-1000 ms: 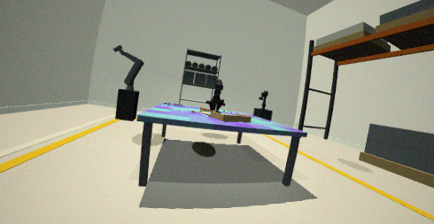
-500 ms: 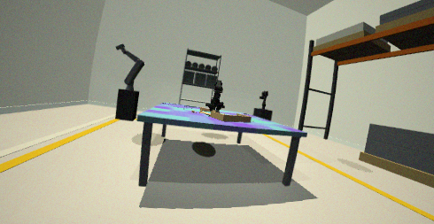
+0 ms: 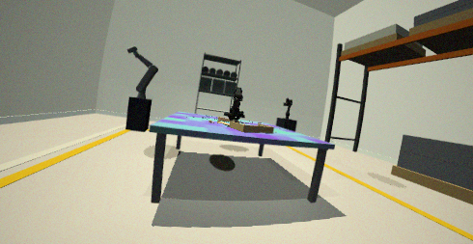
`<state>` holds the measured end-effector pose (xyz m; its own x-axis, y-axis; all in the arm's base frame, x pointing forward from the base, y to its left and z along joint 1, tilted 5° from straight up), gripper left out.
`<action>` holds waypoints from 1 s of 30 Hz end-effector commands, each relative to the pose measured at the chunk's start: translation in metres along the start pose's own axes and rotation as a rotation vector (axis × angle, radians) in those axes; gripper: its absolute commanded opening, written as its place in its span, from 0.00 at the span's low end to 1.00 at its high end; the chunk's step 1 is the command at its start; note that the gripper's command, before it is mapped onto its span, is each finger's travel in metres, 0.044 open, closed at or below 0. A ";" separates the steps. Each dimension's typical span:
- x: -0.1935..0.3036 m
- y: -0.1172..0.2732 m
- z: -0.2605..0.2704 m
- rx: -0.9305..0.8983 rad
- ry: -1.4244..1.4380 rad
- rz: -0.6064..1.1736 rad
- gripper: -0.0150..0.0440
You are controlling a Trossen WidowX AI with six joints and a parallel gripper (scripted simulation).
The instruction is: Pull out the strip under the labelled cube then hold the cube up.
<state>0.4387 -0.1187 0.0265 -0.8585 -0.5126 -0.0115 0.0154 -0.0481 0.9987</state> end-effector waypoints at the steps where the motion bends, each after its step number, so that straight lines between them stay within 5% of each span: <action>1: 0.005 0.008 0.005 0.001 -0.001 -0.002 0.25; 30: 0.065 0.044 0.066 -0.007 -0.006 0.003 0.25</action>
<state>0.3565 -0.0993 0.0670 -0.8637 -0.5040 0.0051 0.0380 -0.0551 0.9978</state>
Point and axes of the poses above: the point midway between the two fingers, 35 mm back from their tips, its own y axis back along the fingers, its own z axis across the jaws, x = y × z, the point moved 2 cm from there along y, back along the fingers, and after that the axes turned 15 degrees about y, right-handed, at the moved point
